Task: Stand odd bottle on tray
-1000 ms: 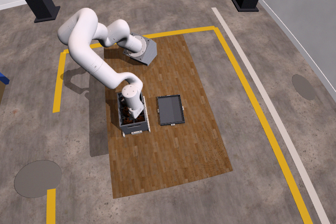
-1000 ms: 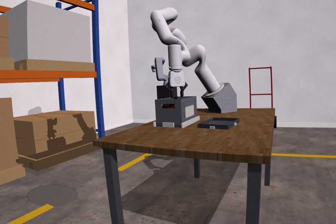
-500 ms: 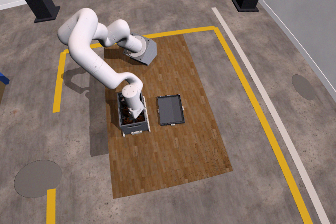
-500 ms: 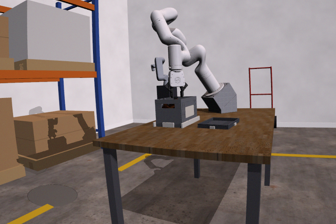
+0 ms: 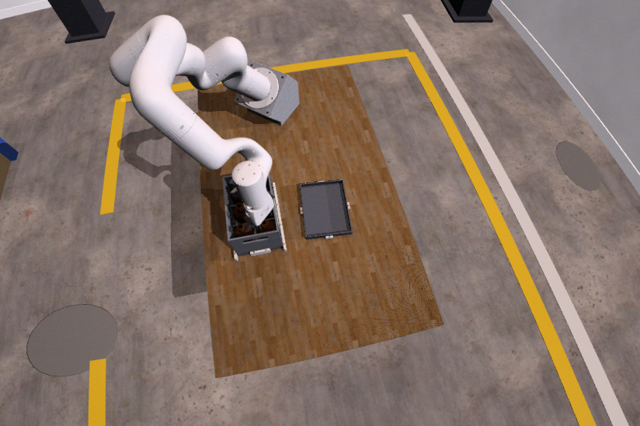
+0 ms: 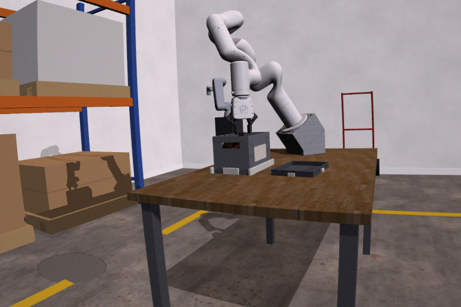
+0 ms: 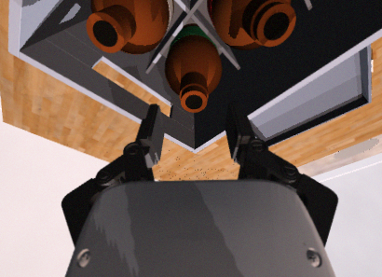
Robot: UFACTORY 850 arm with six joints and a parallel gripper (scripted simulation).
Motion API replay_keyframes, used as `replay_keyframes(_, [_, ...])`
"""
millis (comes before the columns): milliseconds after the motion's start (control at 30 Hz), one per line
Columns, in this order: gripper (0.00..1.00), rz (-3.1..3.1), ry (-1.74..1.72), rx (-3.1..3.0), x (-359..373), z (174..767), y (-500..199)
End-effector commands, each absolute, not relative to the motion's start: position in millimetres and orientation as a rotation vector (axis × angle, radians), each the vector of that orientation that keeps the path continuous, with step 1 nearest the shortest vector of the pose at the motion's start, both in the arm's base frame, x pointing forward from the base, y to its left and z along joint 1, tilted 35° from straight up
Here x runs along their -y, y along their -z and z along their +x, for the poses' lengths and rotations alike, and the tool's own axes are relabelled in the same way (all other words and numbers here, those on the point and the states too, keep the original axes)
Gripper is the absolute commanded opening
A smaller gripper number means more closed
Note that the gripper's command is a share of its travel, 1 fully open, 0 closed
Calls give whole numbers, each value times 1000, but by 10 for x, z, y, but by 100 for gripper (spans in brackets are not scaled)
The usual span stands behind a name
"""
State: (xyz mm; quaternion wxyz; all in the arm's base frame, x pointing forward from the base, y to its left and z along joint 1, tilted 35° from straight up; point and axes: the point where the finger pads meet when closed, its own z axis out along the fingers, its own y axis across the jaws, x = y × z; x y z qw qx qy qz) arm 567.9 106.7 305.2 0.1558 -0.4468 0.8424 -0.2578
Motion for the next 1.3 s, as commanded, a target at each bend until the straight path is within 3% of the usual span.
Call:
replay_keyframes(0, [65, -1279, 738, -2411, -1071, 5683, -3060])
replay_keyframes(1267, [65, -1279, 738, -2411, -1031, 5751, -2949])
